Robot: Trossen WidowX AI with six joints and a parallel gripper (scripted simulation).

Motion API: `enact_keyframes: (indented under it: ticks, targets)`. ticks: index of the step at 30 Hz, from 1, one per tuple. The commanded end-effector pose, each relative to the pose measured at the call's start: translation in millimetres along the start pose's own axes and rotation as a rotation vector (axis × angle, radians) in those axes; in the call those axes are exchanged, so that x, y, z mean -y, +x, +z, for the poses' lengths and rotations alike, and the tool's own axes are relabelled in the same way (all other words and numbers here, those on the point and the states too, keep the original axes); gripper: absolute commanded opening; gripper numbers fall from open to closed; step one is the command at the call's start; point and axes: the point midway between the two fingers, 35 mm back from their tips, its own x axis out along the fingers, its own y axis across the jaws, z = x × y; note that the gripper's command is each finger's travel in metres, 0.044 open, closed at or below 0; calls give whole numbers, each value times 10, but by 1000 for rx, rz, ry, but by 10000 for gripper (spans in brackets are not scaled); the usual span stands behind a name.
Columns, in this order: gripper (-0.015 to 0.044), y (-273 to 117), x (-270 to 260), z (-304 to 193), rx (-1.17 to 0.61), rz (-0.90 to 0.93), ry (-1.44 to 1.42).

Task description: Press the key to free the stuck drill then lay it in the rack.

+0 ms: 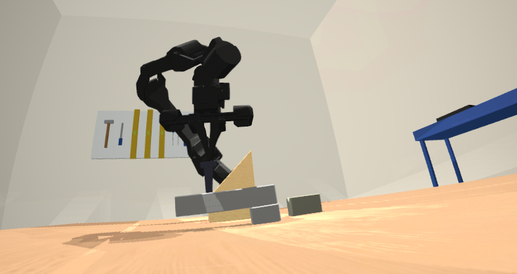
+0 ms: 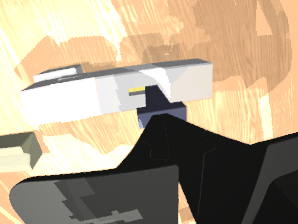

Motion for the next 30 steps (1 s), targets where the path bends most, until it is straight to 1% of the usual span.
enact_keyframes:
  ticks: [1,30]
  targets:
    - [0,71,34,-7,-4,-10,-4]
    - [0,177,13,-5,-3,-10,-4]
